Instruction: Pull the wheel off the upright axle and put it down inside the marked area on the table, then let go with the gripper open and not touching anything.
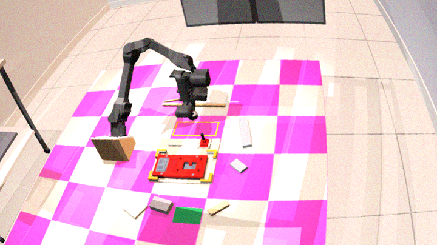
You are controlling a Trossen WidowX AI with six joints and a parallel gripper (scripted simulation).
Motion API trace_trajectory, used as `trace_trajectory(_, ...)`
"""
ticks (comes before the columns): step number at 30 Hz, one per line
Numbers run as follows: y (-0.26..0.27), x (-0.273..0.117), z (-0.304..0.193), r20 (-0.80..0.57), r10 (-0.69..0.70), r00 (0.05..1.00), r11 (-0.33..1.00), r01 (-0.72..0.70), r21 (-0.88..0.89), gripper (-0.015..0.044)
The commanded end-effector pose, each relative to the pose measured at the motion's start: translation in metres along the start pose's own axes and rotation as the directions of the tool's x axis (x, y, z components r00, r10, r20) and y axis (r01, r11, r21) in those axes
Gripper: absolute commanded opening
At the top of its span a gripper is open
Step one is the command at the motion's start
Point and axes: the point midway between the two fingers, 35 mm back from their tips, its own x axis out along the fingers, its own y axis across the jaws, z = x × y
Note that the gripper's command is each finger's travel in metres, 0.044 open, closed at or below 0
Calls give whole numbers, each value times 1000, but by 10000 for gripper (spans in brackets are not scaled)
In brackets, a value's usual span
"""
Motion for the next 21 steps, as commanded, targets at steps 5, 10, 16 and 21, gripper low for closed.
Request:
trace_trajectory(5, 1, 44, -1, -5, 8, 1000, 1000, -8, 5, 0)
trace_trajectory(10, 3, 69, -4, -6, 12, 1000, 1000, -12, 5, 0)
trace_trajectory(16, 5, 66, -5, -6, 7, 1000, 1000, -7, -7, 52)
trace_trajectory(21, 5, 66, -5, -6, 7, 1000, 1000, -7, -7, 184)
